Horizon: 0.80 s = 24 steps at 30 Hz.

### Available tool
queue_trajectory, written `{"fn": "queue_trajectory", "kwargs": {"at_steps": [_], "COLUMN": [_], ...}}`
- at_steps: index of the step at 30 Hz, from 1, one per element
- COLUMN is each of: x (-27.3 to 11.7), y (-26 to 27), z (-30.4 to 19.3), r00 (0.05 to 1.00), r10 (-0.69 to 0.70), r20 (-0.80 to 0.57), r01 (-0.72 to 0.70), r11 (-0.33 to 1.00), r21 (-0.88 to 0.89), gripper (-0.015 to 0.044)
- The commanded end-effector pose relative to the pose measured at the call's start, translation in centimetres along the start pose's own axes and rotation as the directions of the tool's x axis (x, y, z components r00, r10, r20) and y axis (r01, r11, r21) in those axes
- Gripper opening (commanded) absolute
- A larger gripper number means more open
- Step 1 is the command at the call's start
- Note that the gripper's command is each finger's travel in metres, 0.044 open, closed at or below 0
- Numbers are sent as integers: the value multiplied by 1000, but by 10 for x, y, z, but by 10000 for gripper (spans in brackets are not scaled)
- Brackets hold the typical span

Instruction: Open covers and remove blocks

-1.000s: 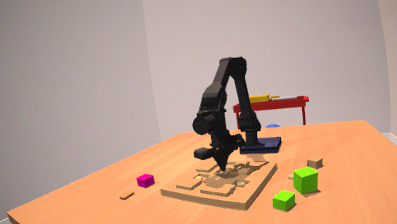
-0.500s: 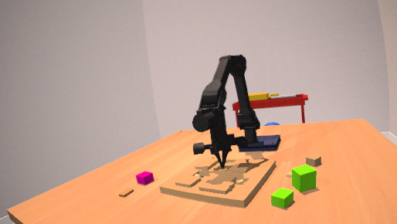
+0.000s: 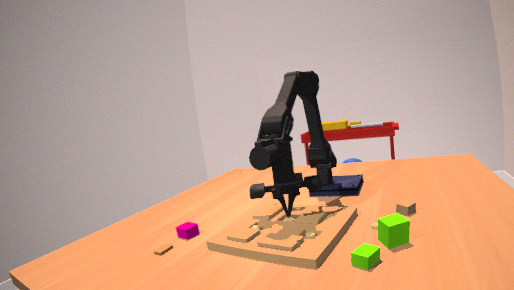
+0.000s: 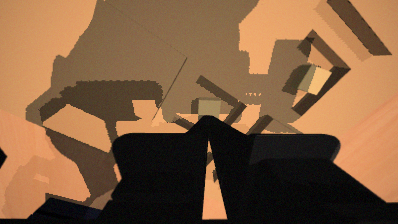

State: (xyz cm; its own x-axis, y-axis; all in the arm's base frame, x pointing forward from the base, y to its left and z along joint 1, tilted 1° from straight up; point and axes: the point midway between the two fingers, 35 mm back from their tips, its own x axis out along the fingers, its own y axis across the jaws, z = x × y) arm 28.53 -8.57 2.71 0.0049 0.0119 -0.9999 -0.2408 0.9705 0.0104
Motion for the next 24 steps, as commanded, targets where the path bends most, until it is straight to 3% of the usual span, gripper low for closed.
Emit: {"fn": "queue_trajectory", "kwargs": {"at_steps": [1,4,10,17,24], "x": [-5,-8,-26,-58,-53], "y": [-1,-1,-1,-1,-1], "z": [5,7,7,8,9], "r00": [1000,1000,1000,1000,1000], "r10": [-3,-3,-1,-3,-3], "r20": [0,-2,-1,-3,-3], "r01": [3,3,1,3,3], "r11": [1000,1000,1000,1000,1000], "r21": [14,24,18,28,28], "gripper": [0,0,144,144,144]}}
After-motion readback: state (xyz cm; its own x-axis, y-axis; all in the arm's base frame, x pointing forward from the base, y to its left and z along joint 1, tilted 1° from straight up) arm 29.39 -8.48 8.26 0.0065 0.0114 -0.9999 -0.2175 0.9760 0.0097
